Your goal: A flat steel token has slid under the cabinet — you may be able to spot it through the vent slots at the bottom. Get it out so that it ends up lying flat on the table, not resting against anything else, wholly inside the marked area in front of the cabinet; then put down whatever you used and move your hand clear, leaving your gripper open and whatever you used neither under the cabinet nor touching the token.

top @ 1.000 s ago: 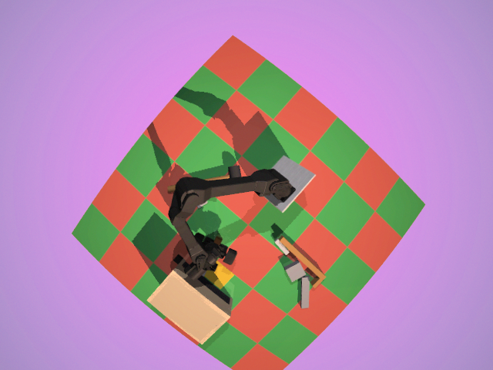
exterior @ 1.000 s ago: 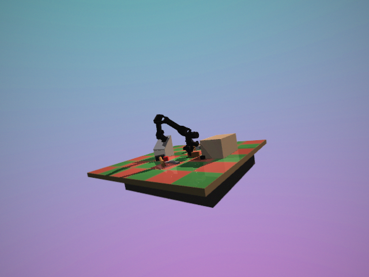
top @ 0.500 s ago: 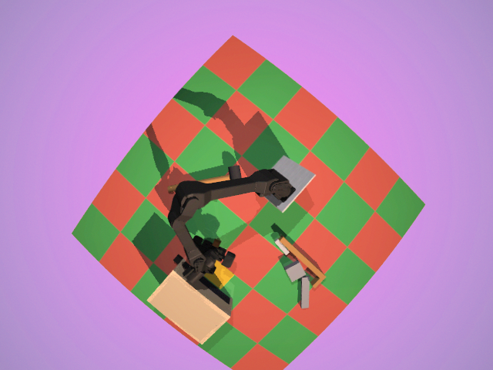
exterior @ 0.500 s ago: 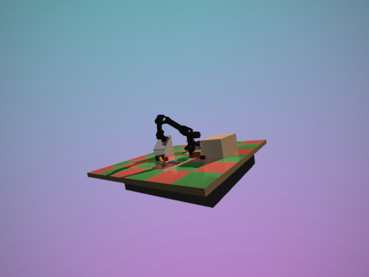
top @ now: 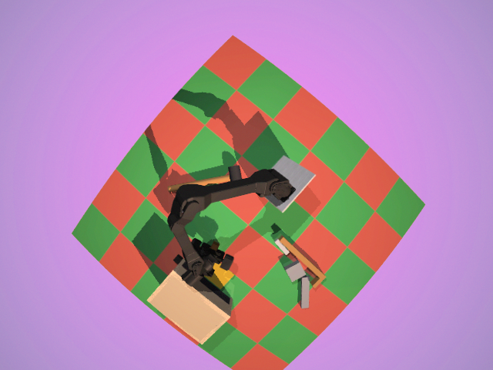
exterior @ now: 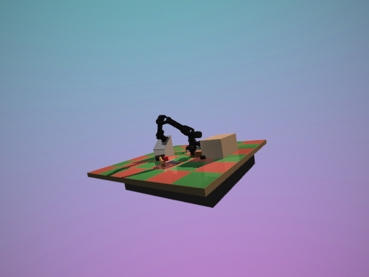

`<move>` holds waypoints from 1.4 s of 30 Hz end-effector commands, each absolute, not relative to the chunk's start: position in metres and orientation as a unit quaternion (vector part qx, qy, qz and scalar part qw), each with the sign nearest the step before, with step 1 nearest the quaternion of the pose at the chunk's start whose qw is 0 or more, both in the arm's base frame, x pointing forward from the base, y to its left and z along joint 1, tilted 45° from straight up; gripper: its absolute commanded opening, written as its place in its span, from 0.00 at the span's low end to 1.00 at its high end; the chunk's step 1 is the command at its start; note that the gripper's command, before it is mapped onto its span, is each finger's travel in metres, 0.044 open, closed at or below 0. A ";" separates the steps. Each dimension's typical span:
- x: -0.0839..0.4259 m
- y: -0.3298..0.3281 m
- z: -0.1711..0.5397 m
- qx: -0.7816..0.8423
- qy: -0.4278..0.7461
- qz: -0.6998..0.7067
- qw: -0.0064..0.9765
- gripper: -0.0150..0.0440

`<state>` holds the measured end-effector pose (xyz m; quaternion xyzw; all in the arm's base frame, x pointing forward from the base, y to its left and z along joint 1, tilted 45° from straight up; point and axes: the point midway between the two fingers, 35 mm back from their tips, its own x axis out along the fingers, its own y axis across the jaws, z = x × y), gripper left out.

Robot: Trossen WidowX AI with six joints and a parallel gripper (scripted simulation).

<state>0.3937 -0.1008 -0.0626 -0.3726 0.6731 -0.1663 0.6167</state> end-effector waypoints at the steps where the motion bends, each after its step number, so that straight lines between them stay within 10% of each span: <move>1: 0.403 -0.100 -0.063 -0.369 0.668 -0.169 0.623 0.25; 42: 0.419 -0.086 -0.076 -0.369 0.668 -0.169 0.624 0.25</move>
